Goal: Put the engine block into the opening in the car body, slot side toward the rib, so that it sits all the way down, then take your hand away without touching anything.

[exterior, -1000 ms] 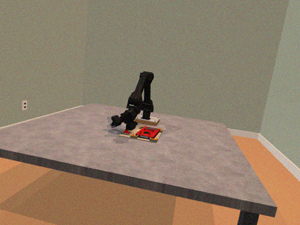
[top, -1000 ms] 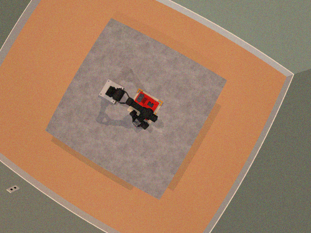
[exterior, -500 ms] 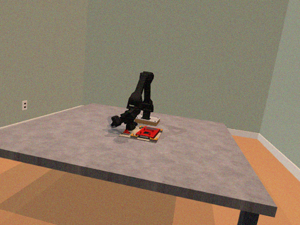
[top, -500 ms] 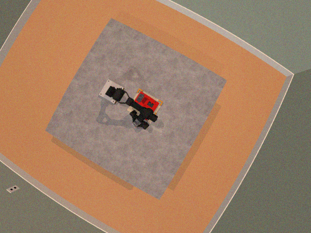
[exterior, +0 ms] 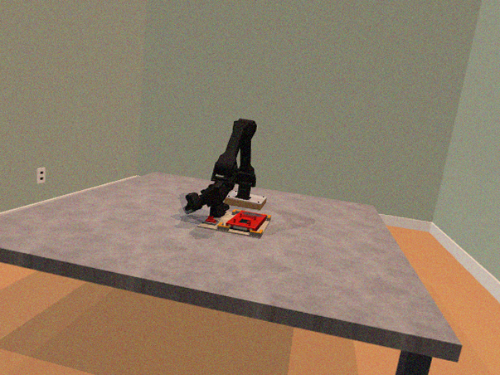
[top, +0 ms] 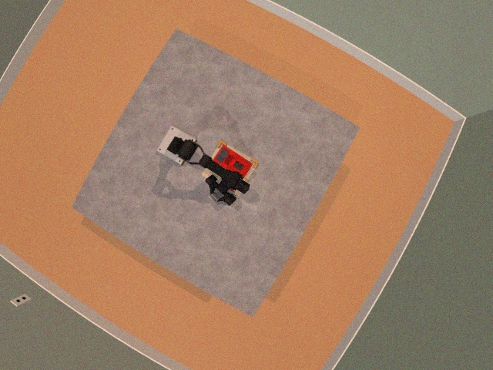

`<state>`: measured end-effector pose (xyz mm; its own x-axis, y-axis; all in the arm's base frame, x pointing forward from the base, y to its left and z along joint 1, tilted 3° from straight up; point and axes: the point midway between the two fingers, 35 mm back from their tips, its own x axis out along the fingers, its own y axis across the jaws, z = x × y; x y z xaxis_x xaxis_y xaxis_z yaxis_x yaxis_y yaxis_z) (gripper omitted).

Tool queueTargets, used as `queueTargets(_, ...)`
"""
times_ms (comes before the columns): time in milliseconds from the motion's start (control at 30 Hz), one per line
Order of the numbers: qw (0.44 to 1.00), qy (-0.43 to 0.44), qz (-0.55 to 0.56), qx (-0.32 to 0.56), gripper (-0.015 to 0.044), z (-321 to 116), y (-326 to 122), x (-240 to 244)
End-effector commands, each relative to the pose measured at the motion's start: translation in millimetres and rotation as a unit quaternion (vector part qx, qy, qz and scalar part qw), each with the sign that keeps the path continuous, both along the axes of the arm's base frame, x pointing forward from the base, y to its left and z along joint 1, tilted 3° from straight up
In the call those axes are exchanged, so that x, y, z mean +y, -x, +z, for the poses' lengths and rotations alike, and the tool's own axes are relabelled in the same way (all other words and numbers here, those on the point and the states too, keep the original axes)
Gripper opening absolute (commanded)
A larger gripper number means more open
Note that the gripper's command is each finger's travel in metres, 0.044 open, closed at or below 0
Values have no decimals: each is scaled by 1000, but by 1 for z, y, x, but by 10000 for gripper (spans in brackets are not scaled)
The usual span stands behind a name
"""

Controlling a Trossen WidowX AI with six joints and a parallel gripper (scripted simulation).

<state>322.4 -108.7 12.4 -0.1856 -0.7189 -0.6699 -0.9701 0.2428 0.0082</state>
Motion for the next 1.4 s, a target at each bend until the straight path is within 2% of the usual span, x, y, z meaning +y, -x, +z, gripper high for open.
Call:
queueTargets(0, 1000, 0, 0, 2, 105, -1, 0, 0)
queueTargets(433, 1000, 0, 0, 2, 440, -1, 0, 0)
queueTargets(600, 1000, 0, 0, 2, 440, -1, 0, 0)
queueTargets(1000, 1000, -1, -4, -1, 440, 33, -7, 29)
queueTargets(1367, 1000, 0, -1, 2, 440, 30, -6, 28)
